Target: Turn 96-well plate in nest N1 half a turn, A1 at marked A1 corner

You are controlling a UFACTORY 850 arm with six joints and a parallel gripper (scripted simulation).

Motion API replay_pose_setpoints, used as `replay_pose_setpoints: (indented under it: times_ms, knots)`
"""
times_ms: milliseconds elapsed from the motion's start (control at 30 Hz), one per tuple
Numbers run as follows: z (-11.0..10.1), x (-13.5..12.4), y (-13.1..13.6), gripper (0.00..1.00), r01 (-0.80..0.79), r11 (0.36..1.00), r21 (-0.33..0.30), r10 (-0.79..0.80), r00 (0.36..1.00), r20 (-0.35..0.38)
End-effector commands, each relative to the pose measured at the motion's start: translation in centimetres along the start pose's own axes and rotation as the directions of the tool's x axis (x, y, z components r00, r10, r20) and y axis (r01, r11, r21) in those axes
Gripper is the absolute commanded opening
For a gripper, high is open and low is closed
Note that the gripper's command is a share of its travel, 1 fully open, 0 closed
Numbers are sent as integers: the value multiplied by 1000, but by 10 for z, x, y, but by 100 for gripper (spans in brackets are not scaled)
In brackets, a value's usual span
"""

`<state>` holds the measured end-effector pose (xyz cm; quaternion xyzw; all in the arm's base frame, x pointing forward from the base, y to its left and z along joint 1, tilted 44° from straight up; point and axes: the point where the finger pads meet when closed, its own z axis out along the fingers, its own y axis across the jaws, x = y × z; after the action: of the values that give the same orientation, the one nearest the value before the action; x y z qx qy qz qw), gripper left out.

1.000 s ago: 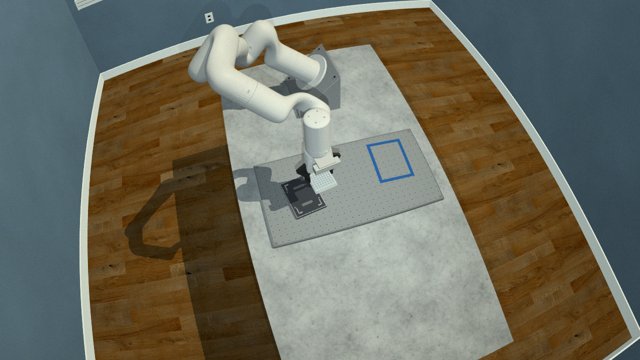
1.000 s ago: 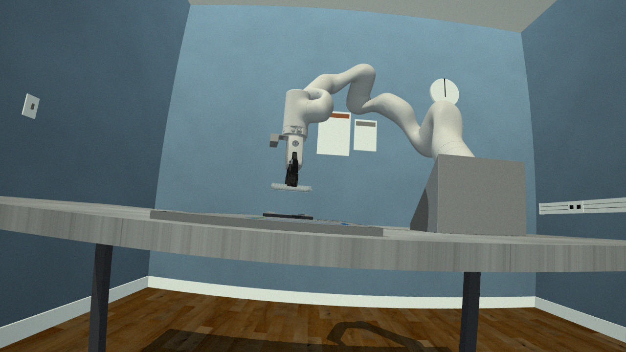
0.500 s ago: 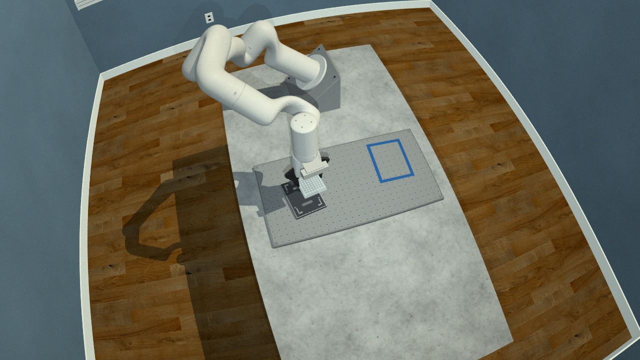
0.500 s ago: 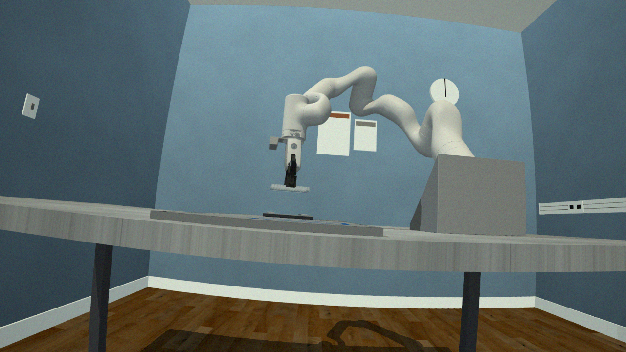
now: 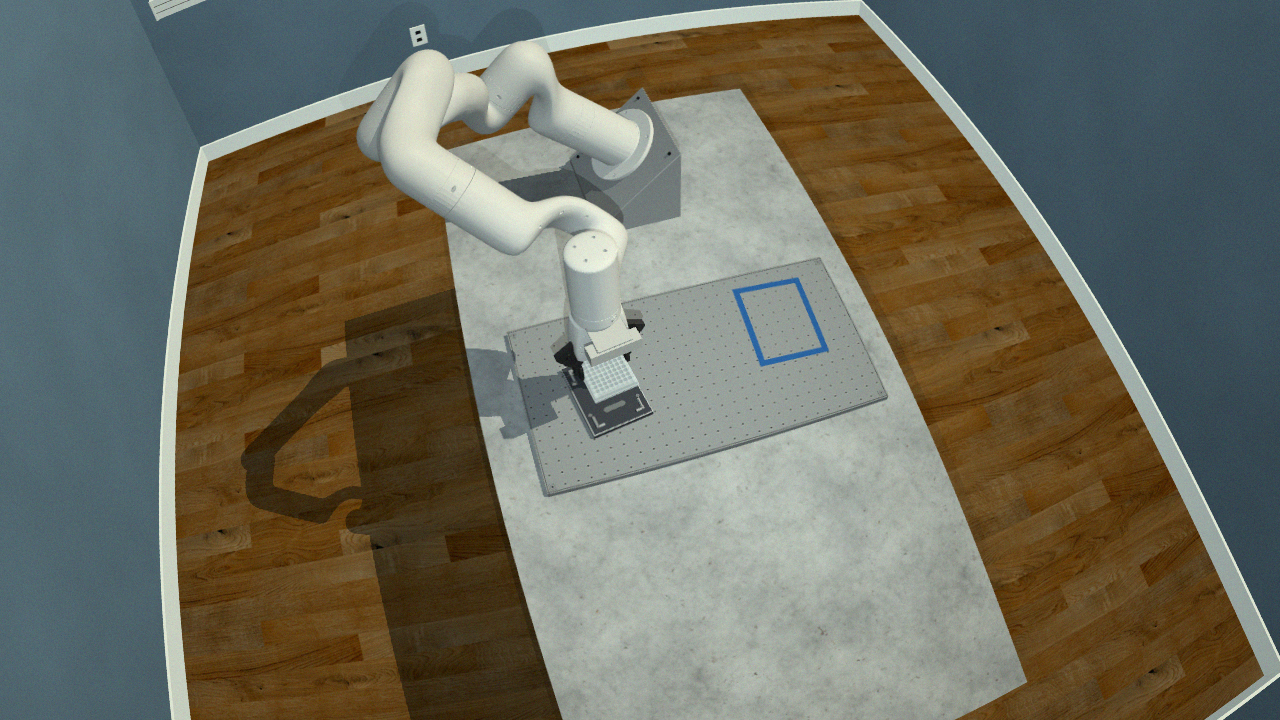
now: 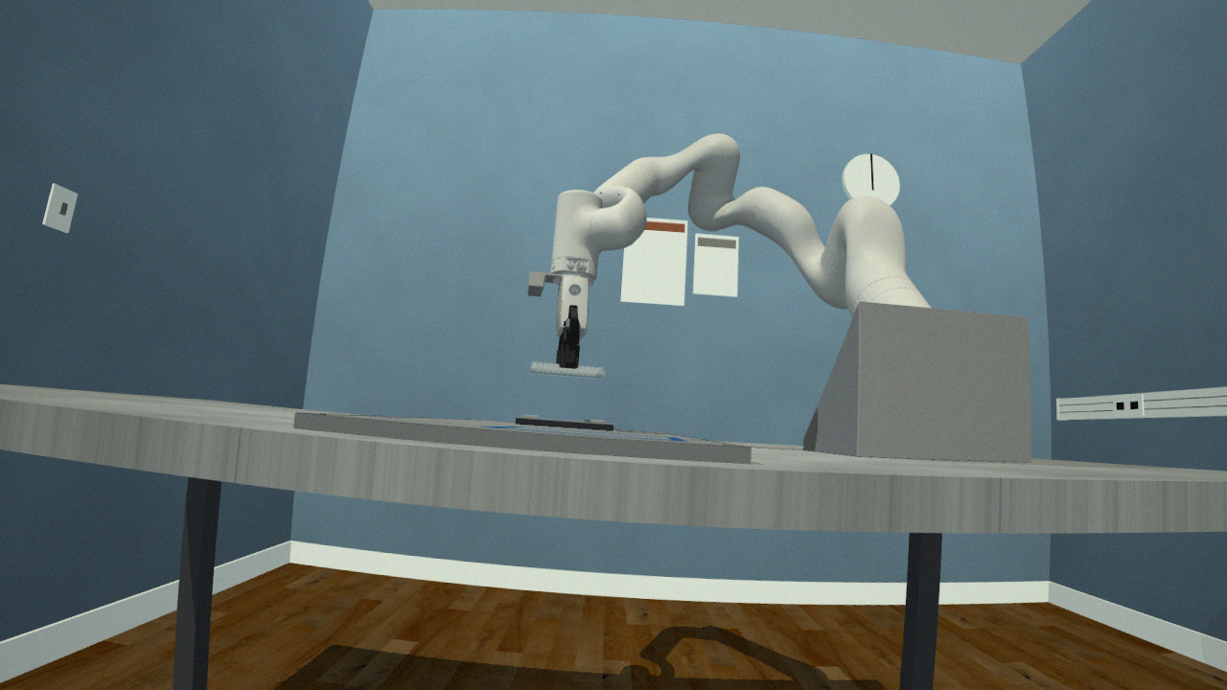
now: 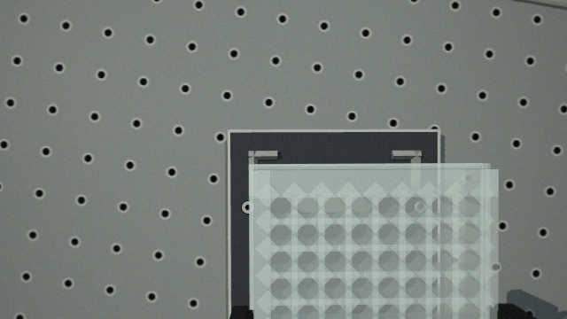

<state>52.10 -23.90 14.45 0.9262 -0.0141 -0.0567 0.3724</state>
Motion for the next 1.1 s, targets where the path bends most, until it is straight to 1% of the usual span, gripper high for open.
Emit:
replay_pose_setpoints:
  times_ms: [0,867,1067]
  knots:
    - [-1,1,0,0,-1,1000,0,1,1000,-1]
    - [-1,1,0,0,-1,1000,0,1,1000,-1]
    - [9,1,0,0,-1,1000,0,1,1000,-1]
